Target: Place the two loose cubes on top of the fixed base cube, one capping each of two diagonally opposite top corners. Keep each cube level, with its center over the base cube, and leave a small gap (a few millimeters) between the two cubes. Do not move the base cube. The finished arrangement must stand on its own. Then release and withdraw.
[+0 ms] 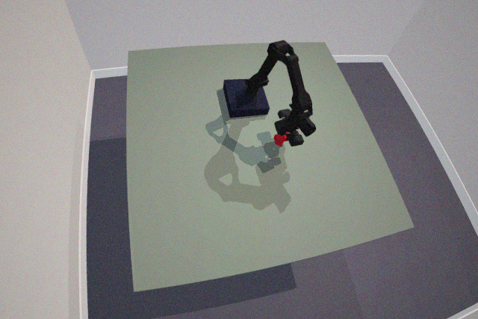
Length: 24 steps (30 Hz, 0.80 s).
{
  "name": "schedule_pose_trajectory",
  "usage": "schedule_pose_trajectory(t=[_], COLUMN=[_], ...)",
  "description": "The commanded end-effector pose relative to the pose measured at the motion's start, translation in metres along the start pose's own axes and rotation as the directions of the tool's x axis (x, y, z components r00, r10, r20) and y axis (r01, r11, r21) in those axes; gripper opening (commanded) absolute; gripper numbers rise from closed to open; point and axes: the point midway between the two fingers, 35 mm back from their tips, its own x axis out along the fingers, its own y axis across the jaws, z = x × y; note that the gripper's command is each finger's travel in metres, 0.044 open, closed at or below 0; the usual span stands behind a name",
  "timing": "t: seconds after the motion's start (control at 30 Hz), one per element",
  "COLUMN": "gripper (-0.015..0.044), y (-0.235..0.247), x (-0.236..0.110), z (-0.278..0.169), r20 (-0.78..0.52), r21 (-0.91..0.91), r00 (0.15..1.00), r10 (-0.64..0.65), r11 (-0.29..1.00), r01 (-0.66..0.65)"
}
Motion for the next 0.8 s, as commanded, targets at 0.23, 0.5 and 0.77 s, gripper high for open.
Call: schedule_pose_trajectory(t=[0.23, 0.5, 0.77], gripper=[0.0105, 0.0131, 0.0205], y=[0.0003, 0.0003, 0.0003], x=[0.0021, 0.0021, 0.0021], z=[0.0005, 0.0005, 0.0005], r20=[0.003, 0.003, 0.003], r21=[0.002, 0.002, 0.002], r00=[1.000, 1.000, 1.000], r10=[0.002, 0.002, 0.002], r11=[1.000, 1.000, 1.000], r01=[-0.002, -0.002, -0.002])
